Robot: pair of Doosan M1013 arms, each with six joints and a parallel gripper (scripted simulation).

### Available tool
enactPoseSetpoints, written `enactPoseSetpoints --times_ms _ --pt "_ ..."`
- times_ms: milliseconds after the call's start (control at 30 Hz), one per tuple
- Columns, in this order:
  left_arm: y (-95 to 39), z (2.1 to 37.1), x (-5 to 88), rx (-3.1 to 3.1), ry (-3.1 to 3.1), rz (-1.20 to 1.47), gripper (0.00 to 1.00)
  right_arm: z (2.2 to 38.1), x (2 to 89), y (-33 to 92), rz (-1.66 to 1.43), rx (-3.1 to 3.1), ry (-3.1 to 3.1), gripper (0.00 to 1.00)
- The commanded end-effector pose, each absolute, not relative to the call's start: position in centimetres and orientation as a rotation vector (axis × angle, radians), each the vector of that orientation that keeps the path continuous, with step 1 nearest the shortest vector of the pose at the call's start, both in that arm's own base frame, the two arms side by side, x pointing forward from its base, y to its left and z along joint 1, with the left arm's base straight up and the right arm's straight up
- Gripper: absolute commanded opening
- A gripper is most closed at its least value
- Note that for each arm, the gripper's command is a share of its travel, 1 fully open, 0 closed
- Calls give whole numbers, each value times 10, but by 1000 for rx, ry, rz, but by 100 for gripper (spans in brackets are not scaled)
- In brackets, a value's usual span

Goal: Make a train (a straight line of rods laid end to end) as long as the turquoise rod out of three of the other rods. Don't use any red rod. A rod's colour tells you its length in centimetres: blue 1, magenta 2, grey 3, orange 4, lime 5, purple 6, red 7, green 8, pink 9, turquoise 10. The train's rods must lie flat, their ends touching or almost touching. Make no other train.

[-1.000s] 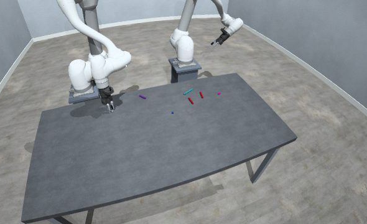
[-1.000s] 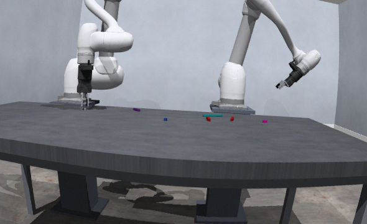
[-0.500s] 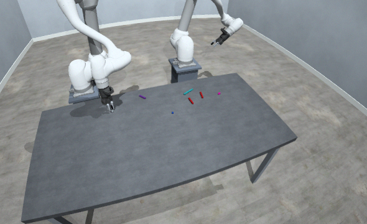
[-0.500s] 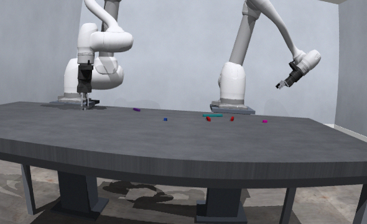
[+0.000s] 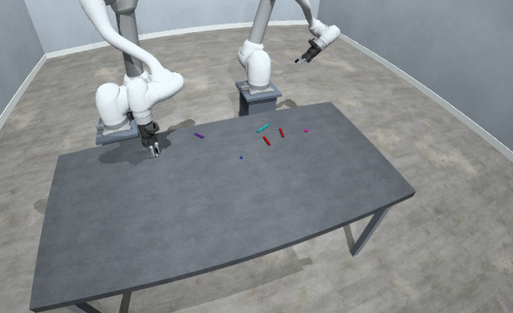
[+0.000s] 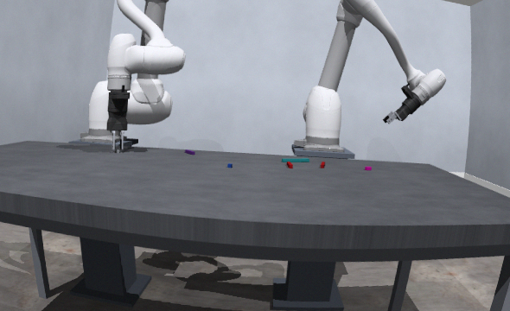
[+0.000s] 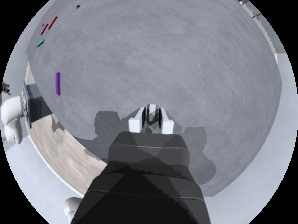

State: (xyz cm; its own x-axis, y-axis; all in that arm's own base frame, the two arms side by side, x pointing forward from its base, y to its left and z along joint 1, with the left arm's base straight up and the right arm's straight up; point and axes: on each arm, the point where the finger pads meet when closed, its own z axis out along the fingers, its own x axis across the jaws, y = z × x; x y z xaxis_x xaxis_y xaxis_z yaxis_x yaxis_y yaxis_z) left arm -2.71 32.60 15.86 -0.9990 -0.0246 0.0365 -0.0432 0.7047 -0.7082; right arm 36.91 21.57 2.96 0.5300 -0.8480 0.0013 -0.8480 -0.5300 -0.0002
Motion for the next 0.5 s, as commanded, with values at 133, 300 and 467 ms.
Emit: enactPoseSetpoints --times_ms 133,300,467 --pt "323 159 -30 60 -2879 1192 100 24 370 215 -1 2750 -1524 54" --pt "323 159 -30 60 -2879 1192 100 20 369 215 -2 2749 -1524 54" --pt "323 159 -30 60 -2879 1192 100 19 369 215 -2 2749 -1524 54"
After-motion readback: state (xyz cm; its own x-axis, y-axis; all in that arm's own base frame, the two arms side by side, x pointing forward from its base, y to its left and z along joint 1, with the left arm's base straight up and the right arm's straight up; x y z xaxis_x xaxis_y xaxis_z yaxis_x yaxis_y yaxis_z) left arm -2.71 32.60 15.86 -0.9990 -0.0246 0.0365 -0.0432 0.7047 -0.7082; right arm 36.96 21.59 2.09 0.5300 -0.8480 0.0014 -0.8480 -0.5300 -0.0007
